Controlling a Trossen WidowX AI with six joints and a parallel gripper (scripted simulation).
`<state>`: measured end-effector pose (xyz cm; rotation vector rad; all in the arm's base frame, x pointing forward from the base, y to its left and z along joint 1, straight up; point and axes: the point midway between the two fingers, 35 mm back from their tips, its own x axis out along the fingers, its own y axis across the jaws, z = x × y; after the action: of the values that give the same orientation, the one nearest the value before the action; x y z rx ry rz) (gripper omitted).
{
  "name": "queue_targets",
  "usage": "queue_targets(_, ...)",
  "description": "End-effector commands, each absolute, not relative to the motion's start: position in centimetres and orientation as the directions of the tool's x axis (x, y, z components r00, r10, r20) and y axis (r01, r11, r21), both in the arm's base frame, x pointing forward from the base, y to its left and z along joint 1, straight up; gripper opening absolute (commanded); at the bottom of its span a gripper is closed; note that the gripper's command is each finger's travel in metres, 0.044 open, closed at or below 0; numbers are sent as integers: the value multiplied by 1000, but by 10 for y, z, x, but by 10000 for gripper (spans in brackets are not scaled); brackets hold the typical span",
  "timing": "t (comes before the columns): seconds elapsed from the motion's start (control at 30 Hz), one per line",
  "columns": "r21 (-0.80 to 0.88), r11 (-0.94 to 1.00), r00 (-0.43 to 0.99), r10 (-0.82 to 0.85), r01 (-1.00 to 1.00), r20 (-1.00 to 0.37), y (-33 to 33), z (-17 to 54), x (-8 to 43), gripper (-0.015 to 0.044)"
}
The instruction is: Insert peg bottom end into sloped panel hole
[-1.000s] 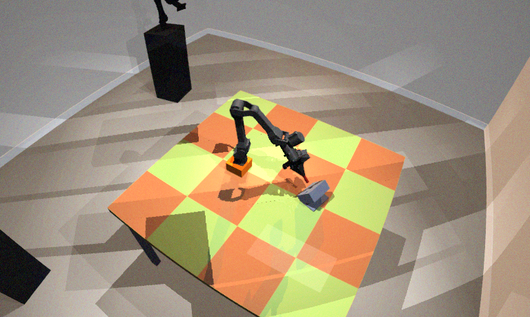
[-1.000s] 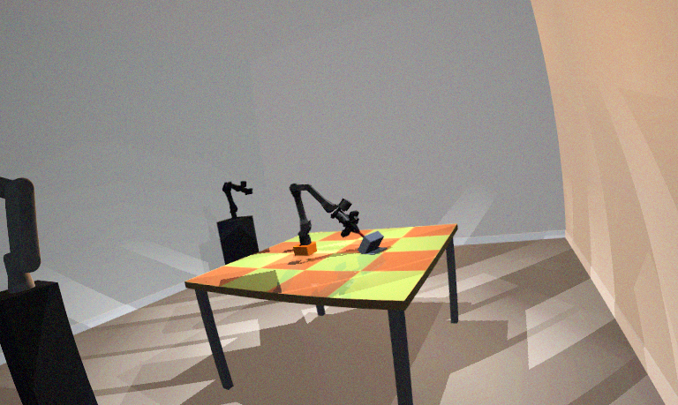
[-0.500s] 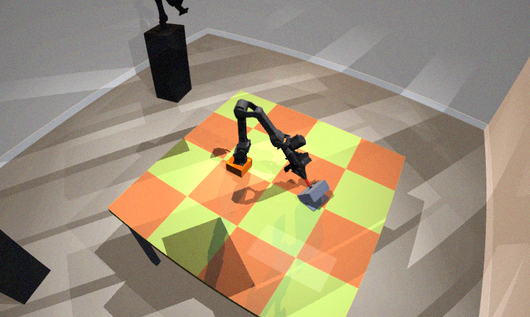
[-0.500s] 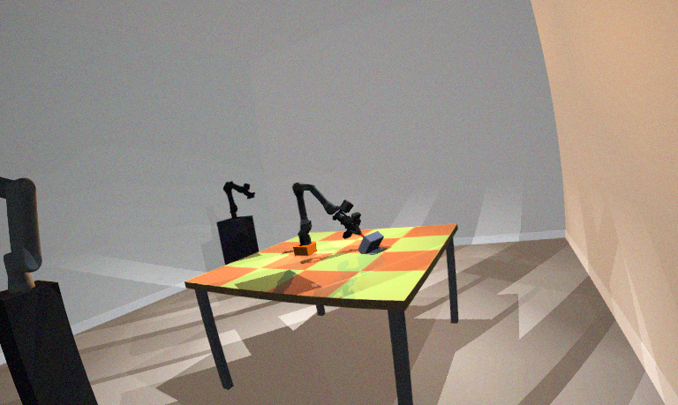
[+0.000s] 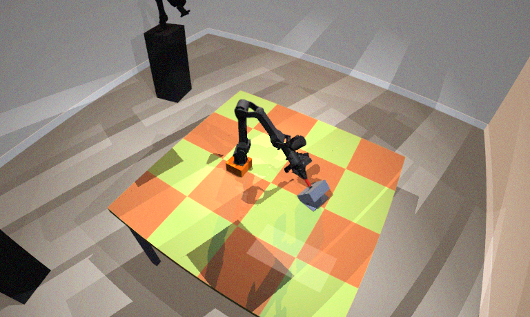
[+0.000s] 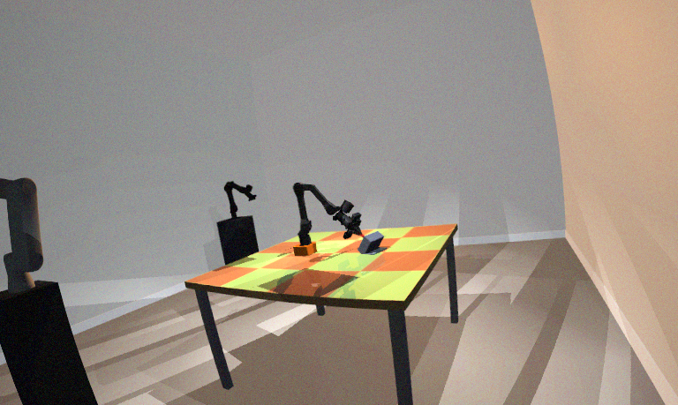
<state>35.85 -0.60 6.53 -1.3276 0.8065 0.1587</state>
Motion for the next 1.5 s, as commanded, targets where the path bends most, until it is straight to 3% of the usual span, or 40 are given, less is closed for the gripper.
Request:
queue_targets(0.0, -798, 274, 725, -334, -537, -602, -6, 65, 358, 0)
queue_targets(1.47, -799, 274, 726, -335, -535, -601, -13, 50, 377, 0)
